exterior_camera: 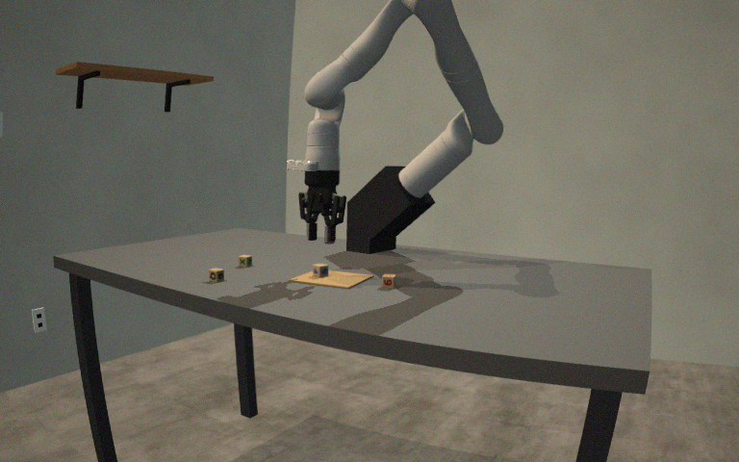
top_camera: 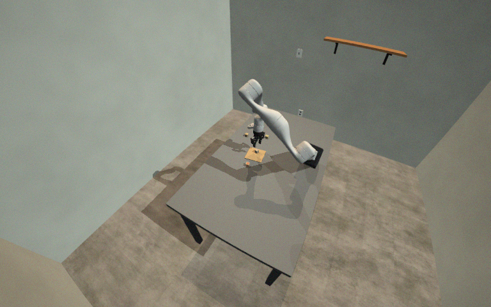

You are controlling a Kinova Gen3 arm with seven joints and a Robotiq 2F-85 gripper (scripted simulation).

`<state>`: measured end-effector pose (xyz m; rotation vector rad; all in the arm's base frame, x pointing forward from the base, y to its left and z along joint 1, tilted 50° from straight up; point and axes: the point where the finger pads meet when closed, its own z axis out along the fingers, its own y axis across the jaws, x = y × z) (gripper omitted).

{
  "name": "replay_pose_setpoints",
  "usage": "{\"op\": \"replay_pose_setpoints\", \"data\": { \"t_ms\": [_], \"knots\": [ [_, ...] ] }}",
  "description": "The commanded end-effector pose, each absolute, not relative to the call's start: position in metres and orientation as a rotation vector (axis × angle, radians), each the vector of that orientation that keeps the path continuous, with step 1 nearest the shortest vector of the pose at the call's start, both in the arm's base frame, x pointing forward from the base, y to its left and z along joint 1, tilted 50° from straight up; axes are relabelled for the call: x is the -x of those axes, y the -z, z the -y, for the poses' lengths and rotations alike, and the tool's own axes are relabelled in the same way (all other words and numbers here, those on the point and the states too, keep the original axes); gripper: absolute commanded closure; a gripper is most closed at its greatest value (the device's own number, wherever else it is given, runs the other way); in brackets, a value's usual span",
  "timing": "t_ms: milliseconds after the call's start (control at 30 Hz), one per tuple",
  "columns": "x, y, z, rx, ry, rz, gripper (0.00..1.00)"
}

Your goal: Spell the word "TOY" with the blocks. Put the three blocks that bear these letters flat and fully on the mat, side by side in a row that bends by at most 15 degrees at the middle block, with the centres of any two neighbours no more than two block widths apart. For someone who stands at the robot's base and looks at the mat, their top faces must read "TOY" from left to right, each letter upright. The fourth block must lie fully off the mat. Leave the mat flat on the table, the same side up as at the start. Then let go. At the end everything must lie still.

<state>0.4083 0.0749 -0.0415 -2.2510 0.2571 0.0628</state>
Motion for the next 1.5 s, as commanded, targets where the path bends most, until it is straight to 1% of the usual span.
{"op": "replay_pose_setpoints", "data": {
  "t_ms": [0,800,1467],
  "knots": [
    [-0.408,0.044,-0.078,2.250,-0.066,-0.257,0.38],
    [-0.409,0.064,-0.101,2.250,-0.066,-0.257,0.38],
    [-0.409,0.066,-0.104,2.250,-0.066,-0.257,0.38]
  ]
}}
